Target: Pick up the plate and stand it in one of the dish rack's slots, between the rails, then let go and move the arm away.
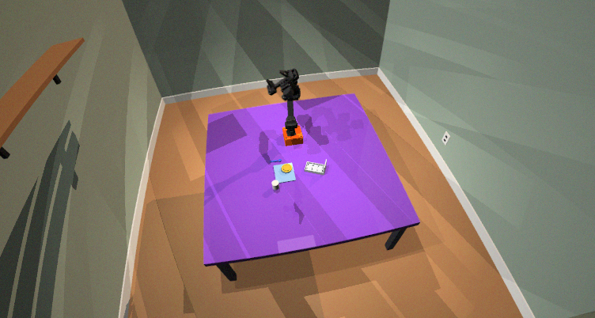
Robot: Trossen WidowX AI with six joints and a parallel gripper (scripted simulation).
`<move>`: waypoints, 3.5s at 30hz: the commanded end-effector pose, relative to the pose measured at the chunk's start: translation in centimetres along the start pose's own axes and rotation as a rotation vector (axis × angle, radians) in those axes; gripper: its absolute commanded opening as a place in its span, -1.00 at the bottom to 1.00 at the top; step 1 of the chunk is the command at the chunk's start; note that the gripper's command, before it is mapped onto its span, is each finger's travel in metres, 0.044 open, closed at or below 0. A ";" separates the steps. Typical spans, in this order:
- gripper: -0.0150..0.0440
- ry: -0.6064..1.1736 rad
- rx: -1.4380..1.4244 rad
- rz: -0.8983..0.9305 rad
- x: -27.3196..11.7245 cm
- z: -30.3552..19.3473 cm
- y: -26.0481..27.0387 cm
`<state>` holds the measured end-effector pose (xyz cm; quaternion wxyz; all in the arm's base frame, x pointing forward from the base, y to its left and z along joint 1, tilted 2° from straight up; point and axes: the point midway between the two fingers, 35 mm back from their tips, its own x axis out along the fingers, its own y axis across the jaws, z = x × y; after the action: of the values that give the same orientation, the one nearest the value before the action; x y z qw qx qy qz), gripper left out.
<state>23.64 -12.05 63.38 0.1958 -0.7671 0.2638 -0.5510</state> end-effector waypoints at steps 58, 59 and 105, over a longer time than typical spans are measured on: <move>0.86 -0.935 0.481 0.636 -15.3 28.7 15.7; 0.86 -0.943 0.490 0.662 -15.7 29.0 16.1; 0.86 -0.584 0.626 2.046 -37.5 28.5 30.8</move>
<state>36.58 -13.07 9.68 0.8044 -0.2455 0.5400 0.0315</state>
